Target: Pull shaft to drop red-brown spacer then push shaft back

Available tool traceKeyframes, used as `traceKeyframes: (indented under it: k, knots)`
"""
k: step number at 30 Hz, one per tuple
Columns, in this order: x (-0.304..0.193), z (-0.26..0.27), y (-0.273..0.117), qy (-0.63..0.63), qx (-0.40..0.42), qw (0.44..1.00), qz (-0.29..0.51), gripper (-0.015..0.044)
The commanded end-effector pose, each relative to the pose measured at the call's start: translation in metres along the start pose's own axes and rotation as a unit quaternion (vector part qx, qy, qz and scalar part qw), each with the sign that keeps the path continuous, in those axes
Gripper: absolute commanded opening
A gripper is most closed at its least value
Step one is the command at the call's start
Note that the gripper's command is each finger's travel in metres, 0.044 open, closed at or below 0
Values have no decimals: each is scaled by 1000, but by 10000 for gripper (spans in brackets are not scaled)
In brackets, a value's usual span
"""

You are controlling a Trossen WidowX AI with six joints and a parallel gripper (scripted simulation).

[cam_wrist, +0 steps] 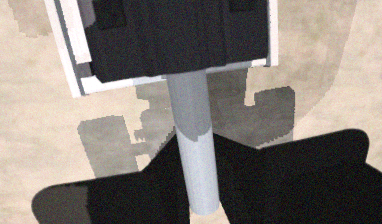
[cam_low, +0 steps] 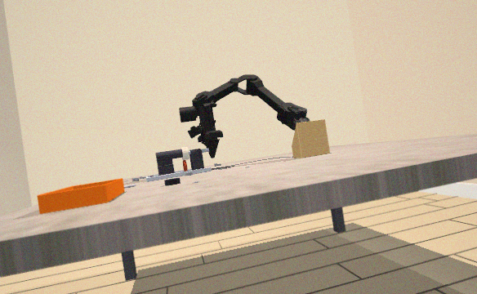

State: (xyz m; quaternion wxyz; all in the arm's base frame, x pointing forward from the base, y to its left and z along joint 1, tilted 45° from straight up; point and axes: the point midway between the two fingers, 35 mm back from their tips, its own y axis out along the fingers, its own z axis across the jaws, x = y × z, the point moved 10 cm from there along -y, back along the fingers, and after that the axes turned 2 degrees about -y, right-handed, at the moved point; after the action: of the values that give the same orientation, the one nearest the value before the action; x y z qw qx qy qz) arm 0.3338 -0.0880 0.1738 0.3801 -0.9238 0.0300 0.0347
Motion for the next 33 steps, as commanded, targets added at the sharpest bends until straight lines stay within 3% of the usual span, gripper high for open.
traceKeyframes:
  k: [1,33]
  knots:
    - [2,0,-1,0,1,1000,-2,0]
    - [14,-1,-1,1,1,1000,-2,0]
